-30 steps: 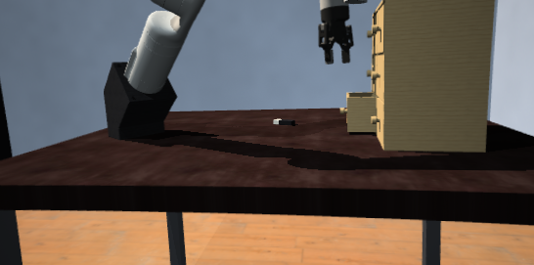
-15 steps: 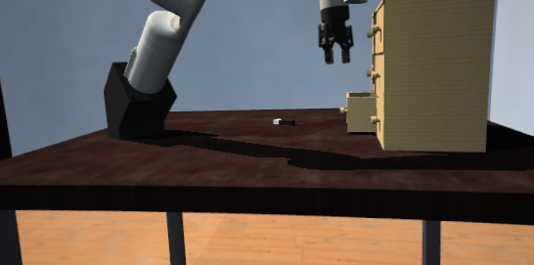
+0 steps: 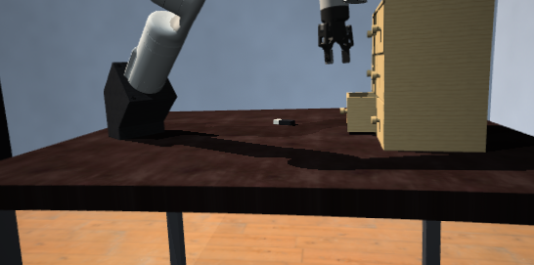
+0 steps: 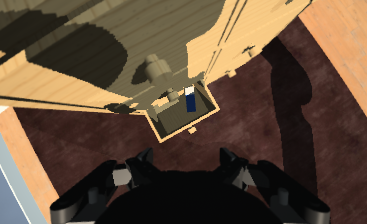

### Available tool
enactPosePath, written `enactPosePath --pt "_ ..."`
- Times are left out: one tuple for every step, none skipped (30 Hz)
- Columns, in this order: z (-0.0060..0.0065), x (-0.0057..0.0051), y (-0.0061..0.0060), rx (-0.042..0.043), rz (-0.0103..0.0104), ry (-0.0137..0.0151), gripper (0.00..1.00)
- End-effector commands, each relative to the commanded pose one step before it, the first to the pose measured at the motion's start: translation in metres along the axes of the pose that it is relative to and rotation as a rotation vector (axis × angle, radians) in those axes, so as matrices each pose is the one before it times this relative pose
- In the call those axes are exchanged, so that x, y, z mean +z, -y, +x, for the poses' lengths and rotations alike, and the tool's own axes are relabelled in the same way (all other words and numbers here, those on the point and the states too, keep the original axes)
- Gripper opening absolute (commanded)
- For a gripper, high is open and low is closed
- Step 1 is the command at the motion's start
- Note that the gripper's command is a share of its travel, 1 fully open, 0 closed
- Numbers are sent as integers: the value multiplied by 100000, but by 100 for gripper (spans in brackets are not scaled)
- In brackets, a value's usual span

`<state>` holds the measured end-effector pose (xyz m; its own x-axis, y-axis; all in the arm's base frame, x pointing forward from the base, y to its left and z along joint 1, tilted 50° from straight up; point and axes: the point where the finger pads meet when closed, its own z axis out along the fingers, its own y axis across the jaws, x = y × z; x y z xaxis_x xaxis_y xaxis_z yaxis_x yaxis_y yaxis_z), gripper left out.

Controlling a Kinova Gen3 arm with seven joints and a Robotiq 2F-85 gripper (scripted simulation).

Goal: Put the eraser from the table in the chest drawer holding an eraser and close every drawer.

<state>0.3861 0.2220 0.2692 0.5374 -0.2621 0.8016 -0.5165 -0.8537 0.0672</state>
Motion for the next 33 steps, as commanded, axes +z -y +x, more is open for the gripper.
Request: enactPosePath --pt "-19 -64 53 -20 160 -52 100" --pt "-6 -7 -3 187 -7 1 100" --pt "-6 -8 -4 210 -7 2 100" --pt "-7 -9 -4 234 -8 2 100" --pt "-8 -10 -5 258 -9 2 100" --pt "-9 -11 -5 284 -10 2 100" --pt "-9 -12 -6 310 -11 2 100" --pt "-10 -13 -6 337 -11 2 100" --pt "-11 -15 -7 365 -12 2 100" --pt "-12 -16 -7 394 -13 3 100" --pt "-13 -17 -8 423 -14 3 100" --pt "-14 -18 -9 453 -15 3 100" --pt "-14 -20 -9 484 -16 3 100" --pt "-15 -21 -10 517 -18 4 100" --pt "-16 -22 -11 550 -20 4 100" --pt "-17 -23 -12 582 -20 4 100" --pt "0 0 0 0 0 0 100" --pt "0 0 0 0 0 0 100" --pt "-18 -25 -12 615 -21 4 100" --pt "-19 -26 -13 648 -22 4 100" --pt "-20 -27 -14 682 -23 5 100" --pt "-21 -29 -15 716 -23 5 100" --pt "-22 -30 -15 750 -24 5 100" --pt "-23 -31 -17 789 -28 6 100" --pt "-24 -33 -18 824 -29 6 100" --pt "-24 -34 -19 860 -30 6 100" --pt "-25 -36 -19 895 -30 6 100" --pt "-26 -37 -20 930 -31 6 100" --pt "-27 -39 -21 967 -32 6 100" --pt "-28 -40 -23 1008 -36 7 100" --pt "-29 -41 -24 1044 -36 7 100" --pt "-29 -43 -25 1080 -36 7 100" --pt "-30 -45 -26 1116 -36 7 100"
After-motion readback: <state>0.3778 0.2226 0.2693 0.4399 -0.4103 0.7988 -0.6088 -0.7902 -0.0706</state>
